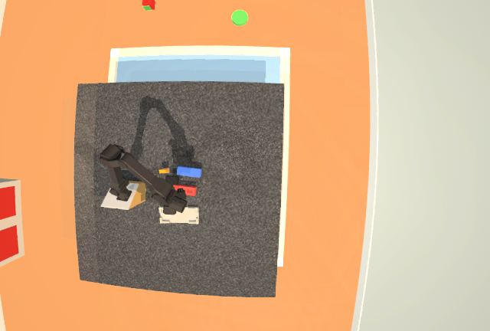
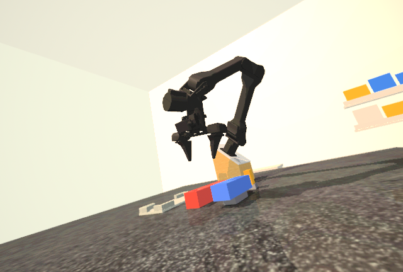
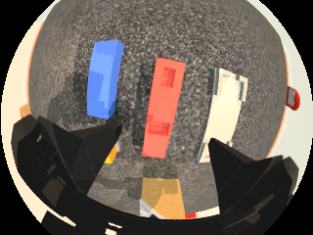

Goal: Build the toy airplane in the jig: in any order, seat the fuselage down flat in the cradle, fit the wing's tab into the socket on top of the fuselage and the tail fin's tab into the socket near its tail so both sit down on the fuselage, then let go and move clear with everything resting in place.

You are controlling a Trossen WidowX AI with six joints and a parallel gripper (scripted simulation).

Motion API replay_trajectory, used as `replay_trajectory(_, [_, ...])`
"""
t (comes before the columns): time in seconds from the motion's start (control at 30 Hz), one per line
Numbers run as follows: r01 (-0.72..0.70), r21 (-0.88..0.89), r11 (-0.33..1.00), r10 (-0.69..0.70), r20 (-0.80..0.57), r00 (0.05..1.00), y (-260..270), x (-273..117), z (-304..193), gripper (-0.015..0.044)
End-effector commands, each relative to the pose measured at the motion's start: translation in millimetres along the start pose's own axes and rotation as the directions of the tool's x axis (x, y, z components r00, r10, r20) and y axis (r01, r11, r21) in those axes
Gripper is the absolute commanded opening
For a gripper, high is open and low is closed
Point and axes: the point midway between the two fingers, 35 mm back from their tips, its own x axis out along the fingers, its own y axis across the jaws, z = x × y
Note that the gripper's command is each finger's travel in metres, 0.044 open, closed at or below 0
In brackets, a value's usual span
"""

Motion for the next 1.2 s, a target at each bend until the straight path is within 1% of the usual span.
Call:
replay_trajectory(0.0, [-0.117,0.027,0.993,0.117,0.02,0.993,-5,-3,-11,0.044])
replay_trajectory(0.23, [-0.117,0.027,0.993,0.116,0.02,0.993,-5,0,-10,0.044])
replay_trajectory(0.33, [-0.118,0.027,0.993,0.117,0.021,0.993,-1,38,-9,0.044])
replay_trajectory(0.4, [-0.119,0.026,0.992,0.119,0.02,0.993,1,50,-10,0.044])
replay_trajectory(0.57, [-0.119,0.026,0.992,0.119,0.02,0.993,1,51,-10,0.044])
replay_trajectory(0.67, [-0.12,0.026,0.992,0.119,0.02,0.993,3,64,-10,0.044])
replay_trajectory(1.17, [-0.119,0.025,0.993,0.118,0.02,0.993,5,82,-9,0.044])
